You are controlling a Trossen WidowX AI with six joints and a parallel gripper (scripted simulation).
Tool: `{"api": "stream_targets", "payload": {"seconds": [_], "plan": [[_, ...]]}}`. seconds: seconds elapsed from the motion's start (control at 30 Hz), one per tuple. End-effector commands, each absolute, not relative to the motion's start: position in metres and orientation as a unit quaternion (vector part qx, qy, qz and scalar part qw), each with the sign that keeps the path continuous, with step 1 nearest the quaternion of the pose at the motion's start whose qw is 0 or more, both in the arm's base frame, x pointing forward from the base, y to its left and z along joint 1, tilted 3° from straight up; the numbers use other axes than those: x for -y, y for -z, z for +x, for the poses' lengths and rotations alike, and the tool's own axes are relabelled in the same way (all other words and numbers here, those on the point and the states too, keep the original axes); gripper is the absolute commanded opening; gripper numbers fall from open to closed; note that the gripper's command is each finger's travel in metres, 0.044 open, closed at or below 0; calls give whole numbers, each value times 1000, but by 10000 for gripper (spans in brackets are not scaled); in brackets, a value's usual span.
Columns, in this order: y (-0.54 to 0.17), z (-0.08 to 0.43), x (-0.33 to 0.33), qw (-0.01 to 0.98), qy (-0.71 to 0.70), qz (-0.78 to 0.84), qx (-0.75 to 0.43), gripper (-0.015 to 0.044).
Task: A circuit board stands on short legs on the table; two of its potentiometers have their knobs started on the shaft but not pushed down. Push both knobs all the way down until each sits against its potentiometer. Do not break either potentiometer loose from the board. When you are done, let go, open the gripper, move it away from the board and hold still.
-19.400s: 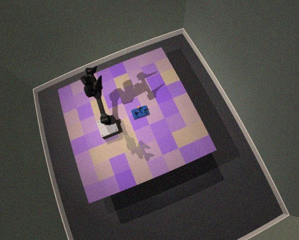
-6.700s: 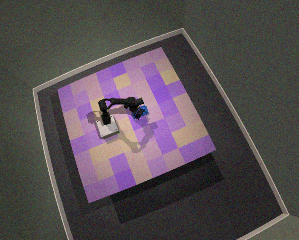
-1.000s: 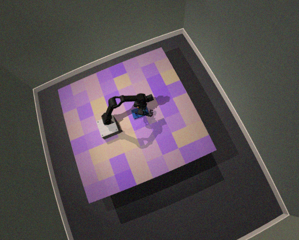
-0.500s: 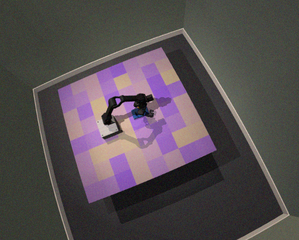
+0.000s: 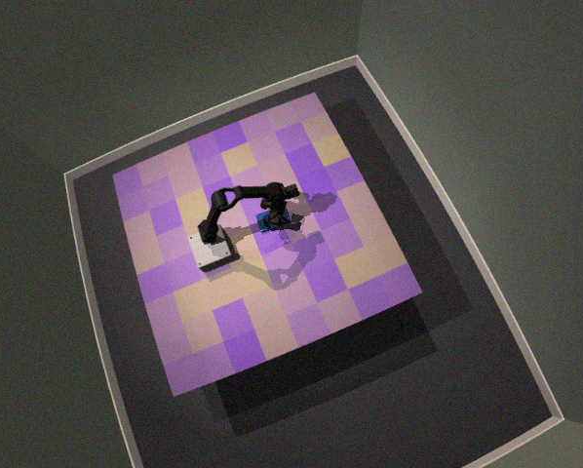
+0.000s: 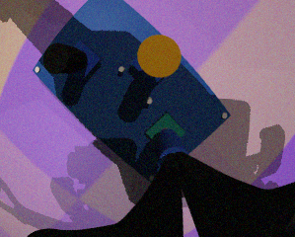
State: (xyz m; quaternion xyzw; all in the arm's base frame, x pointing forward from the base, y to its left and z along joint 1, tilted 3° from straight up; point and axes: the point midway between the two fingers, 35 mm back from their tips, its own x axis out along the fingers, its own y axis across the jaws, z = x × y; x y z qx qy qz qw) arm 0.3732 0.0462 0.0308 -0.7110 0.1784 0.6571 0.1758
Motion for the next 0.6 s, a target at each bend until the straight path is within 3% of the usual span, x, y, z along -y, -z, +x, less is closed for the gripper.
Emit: {"api": "stream_targets", "payload": {"seconds": [0.0, 0.57], "plan": [[-27, 375, -45, 173, -656, -712, -179, 0], [-25, 375, -45, 173, -656, -712, -179, 0]]}}
